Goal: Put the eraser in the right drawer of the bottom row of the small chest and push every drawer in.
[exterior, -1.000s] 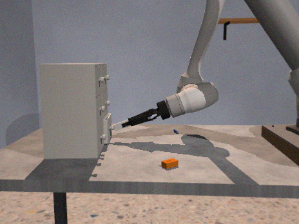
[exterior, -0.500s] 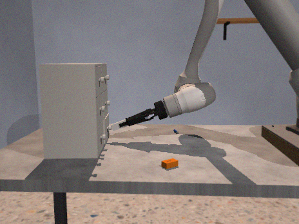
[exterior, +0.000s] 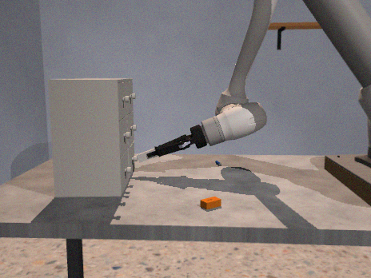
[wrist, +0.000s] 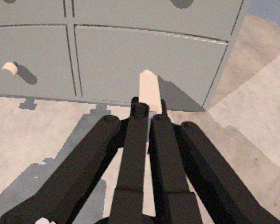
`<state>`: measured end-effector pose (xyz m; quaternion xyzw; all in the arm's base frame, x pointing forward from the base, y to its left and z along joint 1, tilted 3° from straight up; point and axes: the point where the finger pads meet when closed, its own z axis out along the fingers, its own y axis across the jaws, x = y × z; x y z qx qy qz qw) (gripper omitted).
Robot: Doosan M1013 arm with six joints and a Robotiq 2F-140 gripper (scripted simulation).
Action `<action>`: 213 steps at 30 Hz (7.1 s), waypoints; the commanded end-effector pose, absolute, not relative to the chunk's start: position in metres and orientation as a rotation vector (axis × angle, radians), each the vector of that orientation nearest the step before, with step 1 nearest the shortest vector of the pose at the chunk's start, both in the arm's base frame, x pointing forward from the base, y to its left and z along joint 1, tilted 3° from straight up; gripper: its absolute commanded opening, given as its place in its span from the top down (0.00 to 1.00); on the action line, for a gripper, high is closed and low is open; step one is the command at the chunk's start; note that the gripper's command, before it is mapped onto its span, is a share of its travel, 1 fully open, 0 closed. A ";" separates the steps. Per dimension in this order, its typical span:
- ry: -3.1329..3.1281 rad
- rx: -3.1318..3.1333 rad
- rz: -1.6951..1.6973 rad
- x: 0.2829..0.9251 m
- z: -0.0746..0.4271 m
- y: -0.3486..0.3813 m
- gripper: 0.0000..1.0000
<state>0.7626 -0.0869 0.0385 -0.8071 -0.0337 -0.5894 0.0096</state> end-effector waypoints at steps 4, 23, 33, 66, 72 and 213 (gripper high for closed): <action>-0.105 -2.520 -1.841 0.763 0.039 -0.087 1.00; -0.105 -2.520 -1.841 0.763 0.039 -0.087 1.00; -0.105 -2.520 -1.841 0.763 0.039 -0.087 1.00; -0.105 -2.520 -1.841 0.717 0.037 -0.090 1.00; -0.105 -2.520 -1.841 0.712 0.038 -0.090 1.00; -0.105 -3.162 -0.064 0.553 0.228 -0.096 1.00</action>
